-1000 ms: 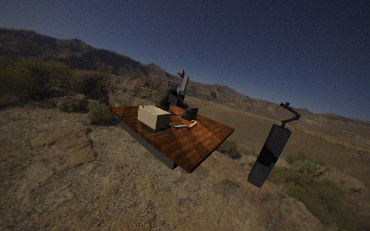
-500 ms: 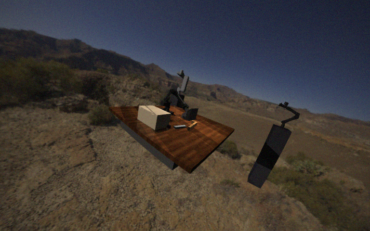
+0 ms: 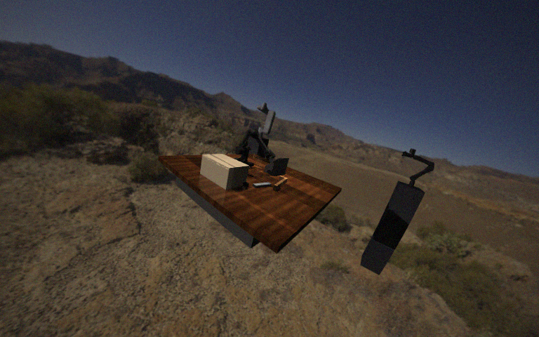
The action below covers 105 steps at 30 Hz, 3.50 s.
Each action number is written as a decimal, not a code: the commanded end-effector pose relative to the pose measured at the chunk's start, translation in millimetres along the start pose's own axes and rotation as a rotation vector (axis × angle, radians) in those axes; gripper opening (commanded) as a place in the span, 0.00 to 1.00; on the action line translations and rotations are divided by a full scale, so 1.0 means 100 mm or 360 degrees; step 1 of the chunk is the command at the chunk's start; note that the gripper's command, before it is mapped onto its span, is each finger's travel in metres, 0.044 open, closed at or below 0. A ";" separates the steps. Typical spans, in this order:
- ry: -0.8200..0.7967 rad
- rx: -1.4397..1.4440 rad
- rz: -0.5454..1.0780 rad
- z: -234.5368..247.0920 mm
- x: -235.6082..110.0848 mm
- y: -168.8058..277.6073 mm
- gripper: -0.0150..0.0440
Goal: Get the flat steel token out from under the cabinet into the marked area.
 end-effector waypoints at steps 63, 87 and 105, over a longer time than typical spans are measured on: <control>0.0000 -0.0013 0.0014 -0.03 0.01 0.81 0.25; 0.0001 -0.0010 0.0010 -0.06 0.00 1.03 0.25; 0.0002 0.0180 0.0010 -0.06 -0.01 1.03 0.25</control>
Point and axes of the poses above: the point midway between the two fingers, 35 mm back from their tips, its own x axis out along the fingers, its own z axis across the jaws, y = z × x, the point moved 7 cm from there along -x, back along the fingers, and after that the axes turned 1 degree about -x, right-handed, at the moved point
